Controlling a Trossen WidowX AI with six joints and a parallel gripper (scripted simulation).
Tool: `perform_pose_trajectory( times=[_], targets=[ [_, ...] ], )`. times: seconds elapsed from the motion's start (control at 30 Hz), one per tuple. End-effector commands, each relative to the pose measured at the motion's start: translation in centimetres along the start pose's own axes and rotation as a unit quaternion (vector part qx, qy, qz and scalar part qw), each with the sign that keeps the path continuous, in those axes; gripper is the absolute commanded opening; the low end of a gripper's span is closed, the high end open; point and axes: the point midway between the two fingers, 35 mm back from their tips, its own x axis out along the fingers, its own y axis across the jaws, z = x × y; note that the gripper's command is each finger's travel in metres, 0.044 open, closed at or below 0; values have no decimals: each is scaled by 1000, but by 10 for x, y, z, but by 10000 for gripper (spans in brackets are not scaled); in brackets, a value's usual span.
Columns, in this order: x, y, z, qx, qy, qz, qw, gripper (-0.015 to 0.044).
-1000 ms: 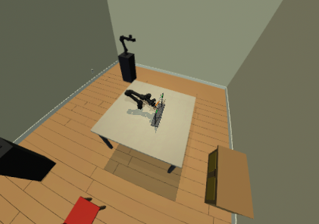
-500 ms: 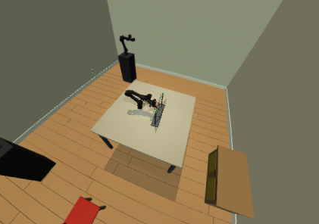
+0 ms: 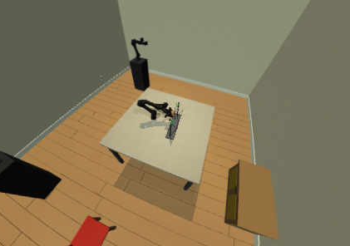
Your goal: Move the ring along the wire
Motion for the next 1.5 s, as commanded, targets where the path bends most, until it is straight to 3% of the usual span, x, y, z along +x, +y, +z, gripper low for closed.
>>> perform_pose_trajectory(
  times=[0.0,0.53,1.47],
  targets=[
    [-2,12,3,35,3,15,999,-150],
    [-9,46,9,107,11,51,993,-150],
    [-17,77,16,123,11,58,991,-150]
  ],
)
